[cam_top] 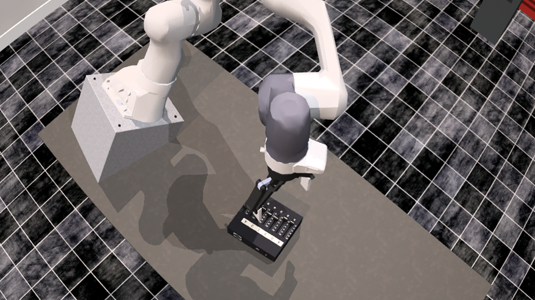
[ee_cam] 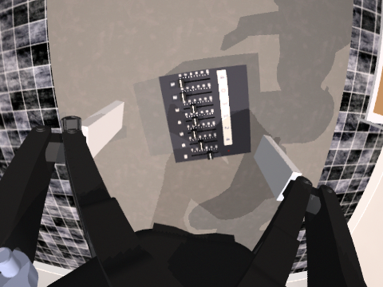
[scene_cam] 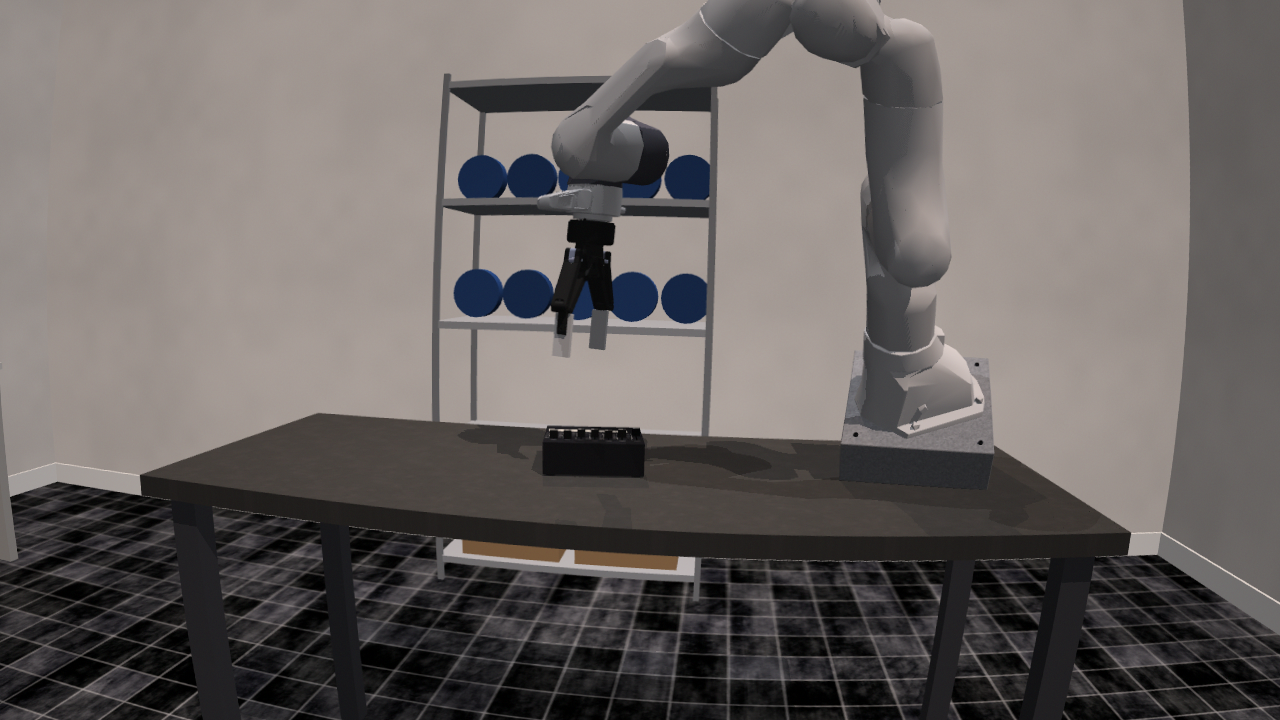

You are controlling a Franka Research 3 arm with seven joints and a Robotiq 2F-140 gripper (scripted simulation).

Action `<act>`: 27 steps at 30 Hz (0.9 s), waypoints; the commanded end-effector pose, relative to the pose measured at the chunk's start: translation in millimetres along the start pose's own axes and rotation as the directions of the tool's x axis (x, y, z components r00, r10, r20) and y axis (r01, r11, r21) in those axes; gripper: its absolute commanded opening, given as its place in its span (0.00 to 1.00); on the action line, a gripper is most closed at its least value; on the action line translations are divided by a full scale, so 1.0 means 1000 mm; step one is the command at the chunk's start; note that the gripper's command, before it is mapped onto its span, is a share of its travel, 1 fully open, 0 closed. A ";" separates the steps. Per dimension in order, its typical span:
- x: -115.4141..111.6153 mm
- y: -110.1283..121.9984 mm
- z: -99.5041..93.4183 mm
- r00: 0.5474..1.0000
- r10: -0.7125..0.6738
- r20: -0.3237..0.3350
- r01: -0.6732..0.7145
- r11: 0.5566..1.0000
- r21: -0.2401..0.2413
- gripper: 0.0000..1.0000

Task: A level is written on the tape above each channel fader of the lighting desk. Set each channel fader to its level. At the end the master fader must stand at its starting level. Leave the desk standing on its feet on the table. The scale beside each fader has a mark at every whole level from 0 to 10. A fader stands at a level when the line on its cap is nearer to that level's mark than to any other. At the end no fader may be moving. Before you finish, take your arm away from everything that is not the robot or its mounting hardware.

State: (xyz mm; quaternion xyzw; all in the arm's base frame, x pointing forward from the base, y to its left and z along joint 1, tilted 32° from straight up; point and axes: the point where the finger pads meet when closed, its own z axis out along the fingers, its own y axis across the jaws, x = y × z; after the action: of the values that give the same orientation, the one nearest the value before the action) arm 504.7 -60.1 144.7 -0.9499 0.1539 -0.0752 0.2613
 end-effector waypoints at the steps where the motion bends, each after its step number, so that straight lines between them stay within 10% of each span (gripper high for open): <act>1: -0.005 0.002 0.001 0.989 -0.145 0.022 0.145 0.989 0.020 1.00; 27: -0.013 0.033 0.006 0.972 -0.225 0.068 0.224 0.974 0.020 1.00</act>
State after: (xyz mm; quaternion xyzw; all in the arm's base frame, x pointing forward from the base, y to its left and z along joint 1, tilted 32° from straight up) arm 485.8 -80.3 122.0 -0.9615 0.0489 -0.0702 0.2612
